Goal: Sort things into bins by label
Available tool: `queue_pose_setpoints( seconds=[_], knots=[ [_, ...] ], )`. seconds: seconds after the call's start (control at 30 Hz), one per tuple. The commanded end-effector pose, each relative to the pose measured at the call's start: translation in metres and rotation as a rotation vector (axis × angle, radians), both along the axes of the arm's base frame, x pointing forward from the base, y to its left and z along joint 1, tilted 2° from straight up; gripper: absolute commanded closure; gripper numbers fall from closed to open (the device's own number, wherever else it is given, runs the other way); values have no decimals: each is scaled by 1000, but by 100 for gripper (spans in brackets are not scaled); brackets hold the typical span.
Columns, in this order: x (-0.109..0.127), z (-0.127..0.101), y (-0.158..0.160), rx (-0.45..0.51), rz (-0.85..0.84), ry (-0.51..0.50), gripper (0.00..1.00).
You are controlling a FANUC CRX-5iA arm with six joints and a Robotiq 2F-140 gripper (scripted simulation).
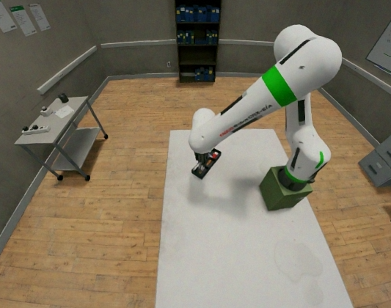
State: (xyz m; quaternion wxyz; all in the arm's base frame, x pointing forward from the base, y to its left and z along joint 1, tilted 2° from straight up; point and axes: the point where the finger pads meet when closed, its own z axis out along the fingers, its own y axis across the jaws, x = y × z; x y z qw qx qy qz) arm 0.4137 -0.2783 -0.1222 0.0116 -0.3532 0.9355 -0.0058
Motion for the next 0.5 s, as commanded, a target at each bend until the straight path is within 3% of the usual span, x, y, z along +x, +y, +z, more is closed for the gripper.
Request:
queue_pose_setpoints(
  seconds=[0.0,0.47],
  knots=[
    [0,-5,0,0,0,0,84],
    [1,-25,0,0,0,0,84]
  ],
)
